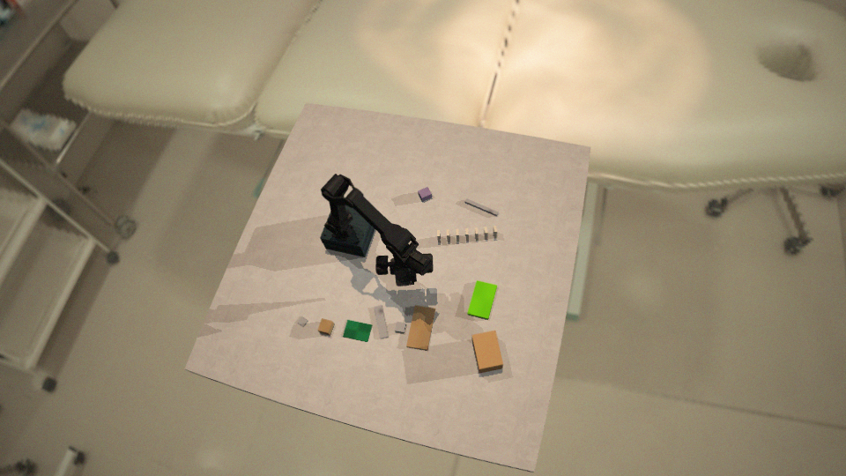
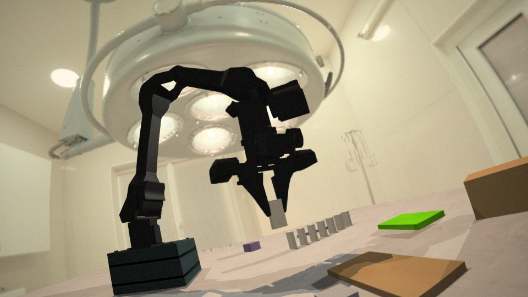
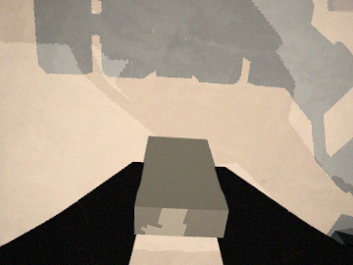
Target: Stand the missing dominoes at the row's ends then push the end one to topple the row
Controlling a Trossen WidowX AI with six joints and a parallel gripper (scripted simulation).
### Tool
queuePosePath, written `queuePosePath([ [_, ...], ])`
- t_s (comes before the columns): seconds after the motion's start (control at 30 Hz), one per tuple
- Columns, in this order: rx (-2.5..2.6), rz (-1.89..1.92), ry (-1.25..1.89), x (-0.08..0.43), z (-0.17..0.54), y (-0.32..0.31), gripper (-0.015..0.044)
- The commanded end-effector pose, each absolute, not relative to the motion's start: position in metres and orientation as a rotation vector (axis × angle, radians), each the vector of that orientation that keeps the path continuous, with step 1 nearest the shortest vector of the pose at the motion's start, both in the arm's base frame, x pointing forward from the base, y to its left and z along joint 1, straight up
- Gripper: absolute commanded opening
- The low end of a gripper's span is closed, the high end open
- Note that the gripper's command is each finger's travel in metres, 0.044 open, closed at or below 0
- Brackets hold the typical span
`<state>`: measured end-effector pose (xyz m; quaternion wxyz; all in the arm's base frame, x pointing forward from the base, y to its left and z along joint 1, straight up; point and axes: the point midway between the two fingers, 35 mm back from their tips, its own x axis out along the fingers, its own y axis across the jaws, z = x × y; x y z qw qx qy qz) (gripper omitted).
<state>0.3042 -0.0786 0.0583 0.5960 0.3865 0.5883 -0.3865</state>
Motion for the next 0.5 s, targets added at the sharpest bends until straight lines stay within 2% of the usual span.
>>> queuePosePath([
  [0.0,0.900,-0.891,1.350,0.296,0.115,-0.077,0.0107],
  [0.3,0.874,-0.863,1.361,0.298,0.115,-0.072,0.0107],
  [0.47,0.585,-0.551,1.458,0.310,0.114,-0.016,0.0107],
])
